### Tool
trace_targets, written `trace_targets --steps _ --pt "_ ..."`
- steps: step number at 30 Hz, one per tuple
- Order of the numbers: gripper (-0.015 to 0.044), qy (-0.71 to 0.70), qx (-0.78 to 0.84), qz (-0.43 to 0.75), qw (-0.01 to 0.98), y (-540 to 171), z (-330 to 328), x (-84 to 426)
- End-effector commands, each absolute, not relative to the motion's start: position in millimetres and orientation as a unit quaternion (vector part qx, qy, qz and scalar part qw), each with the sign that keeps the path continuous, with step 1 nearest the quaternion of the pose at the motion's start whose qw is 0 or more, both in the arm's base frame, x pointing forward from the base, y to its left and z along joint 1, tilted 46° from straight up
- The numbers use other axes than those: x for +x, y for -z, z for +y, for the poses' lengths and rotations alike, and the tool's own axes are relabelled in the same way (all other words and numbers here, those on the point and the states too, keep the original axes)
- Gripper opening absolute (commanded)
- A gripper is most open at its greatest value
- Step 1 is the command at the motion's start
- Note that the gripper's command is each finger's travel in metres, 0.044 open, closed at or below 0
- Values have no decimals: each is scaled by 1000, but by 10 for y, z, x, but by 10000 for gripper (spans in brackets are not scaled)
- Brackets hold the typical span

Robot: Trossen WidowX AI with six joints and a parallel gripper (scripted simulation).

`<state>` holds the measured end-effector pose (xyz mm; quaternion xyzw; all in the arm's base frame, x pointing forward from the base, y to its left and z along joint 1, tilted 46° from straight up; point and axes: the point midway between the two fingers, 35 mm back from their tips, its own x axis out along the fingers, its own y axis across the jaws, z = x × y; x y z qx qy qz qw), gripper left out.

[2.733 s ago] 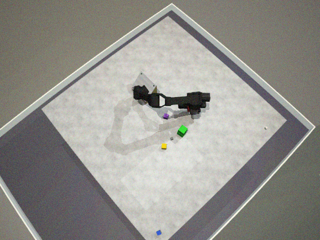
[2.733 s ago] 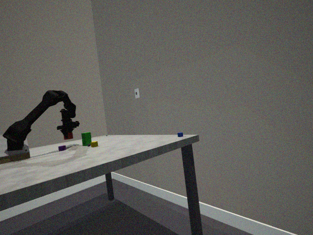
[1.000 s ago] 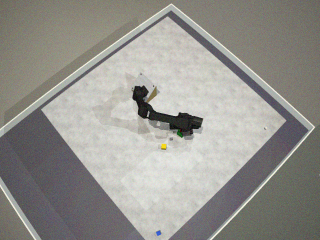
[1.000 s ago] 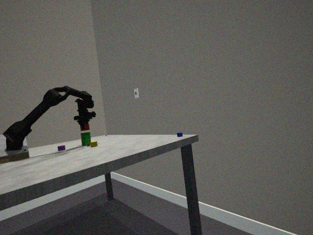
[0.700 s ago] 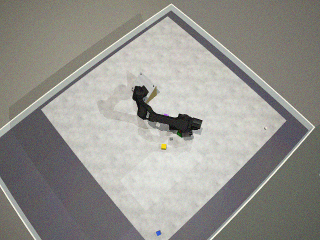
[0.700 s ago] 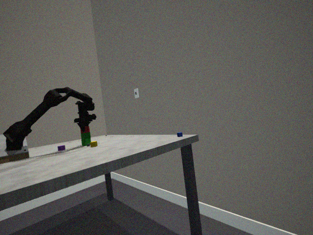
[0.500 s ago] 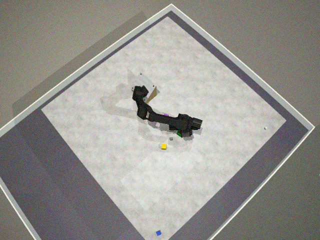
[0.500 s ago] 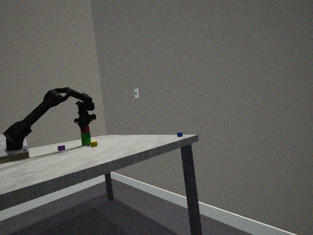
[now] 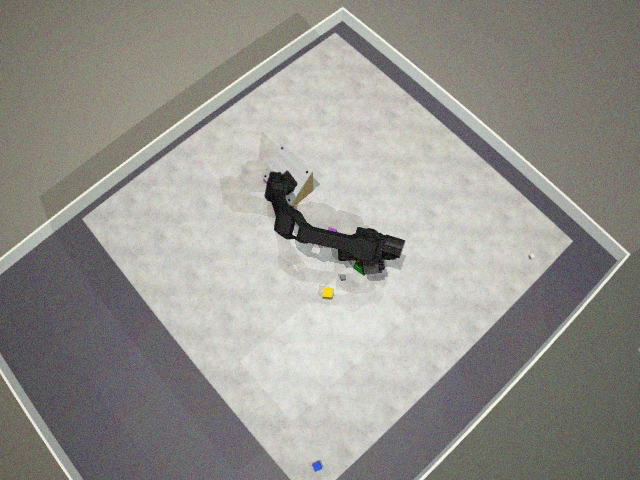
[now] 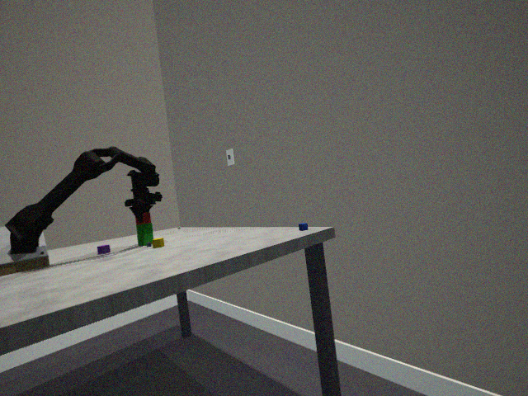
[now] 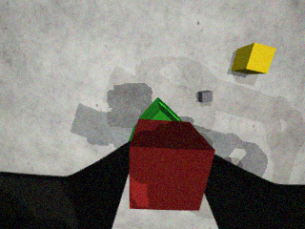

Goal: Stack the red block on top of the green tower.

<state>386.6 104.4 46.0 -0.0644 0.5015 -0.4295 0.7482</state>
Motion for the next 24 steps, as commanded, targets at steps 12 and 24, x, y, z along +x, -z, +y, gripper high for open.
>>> trace_targets --steps 12,24 --pt "440 429 -64 501 749 -459 1045 3868" --pt "440 429 -64 501 749 -459 1045 3868"
